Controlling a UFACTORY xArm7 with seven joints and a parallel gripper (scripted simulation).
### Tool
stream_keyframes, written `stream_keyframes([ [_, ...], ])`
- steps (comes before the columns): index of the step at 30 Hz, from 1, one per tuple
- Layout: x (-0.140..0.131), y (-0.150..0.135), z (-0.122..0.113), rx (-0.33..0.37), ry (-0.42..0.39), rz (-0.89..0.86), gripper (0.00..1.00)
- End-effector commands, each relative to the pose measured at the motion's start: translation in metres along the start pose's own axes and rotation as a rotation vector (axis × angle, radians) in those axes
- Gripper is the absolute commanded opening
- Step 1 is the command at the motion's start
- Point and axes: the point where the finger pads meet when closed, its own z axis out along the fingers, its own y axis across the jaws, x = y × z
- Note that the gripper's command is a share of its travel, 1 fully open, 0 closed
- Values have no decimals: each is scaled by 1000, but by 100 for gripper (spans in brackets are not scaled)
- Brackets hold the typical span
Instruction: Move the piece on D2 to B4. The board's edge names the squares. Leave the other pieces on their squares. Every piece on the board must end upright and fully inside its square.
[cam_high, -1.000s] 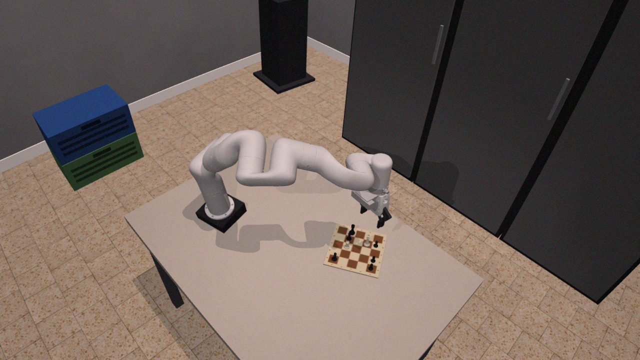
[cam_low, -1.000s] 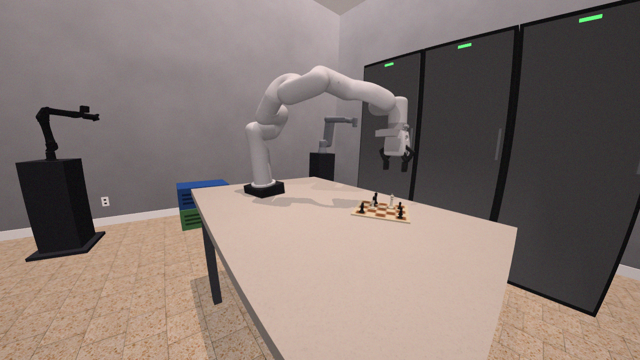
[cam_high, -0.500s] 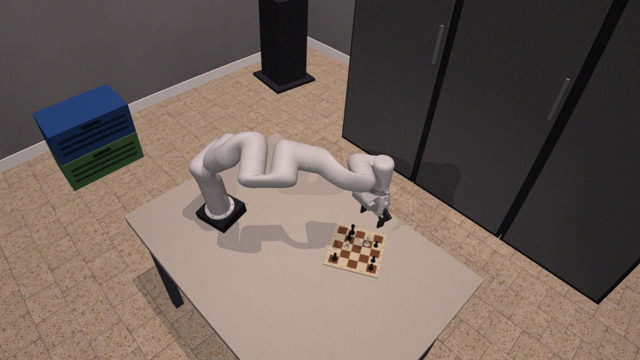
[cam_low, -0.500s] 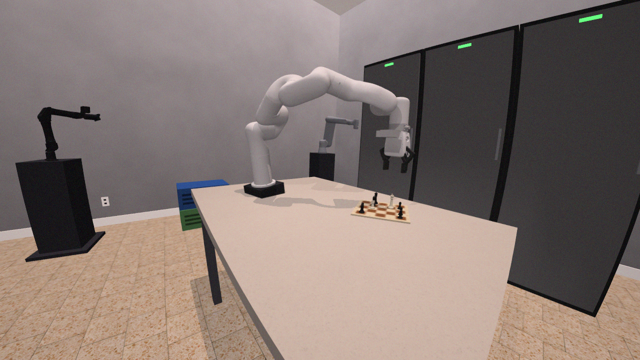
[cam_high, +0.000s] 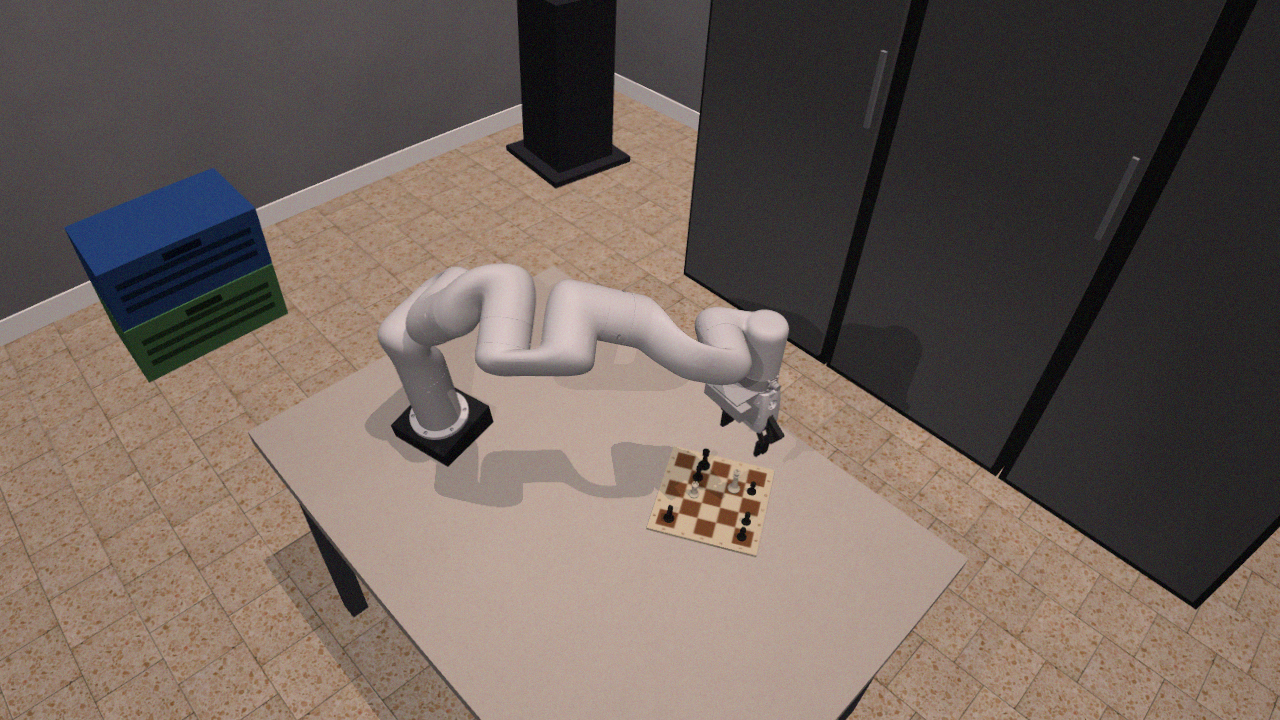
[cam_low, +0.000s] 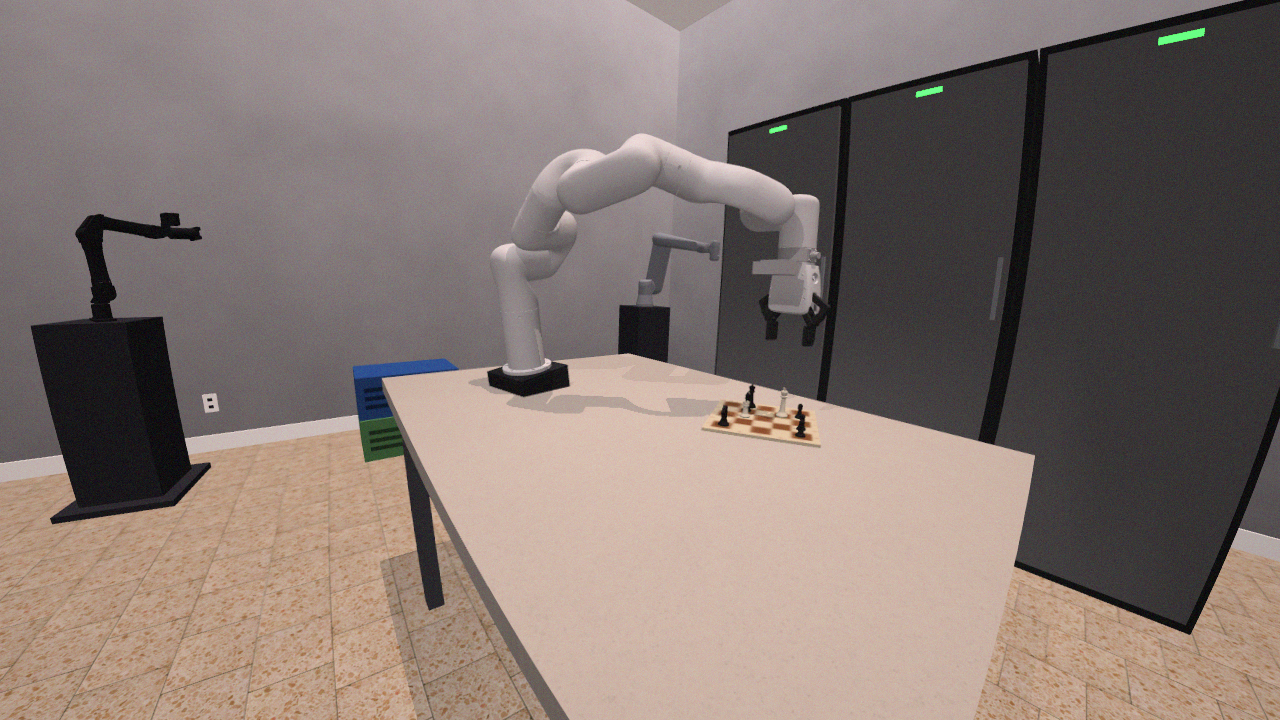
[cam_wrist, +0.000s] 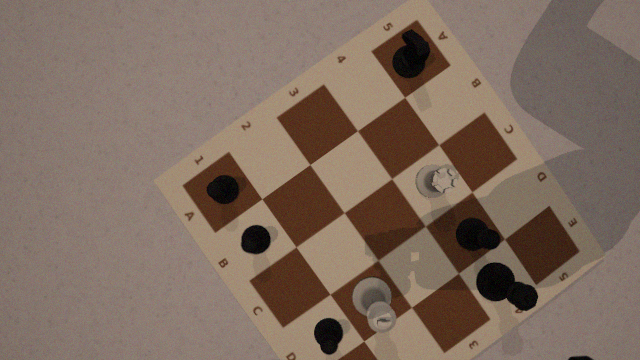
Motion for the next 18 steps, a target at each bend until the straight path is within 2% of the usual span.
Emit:
stream_keyframes([
  [1, -1, -1, -1, 3, -3, -89, 100],
  [3, -1, 0, 1, 3, -2, -133, 100],
  [7, -1, 0, 6, 2, 1, -372, 100],
  [18, -2, 0, 23, 9, 6, -737, 100],
])
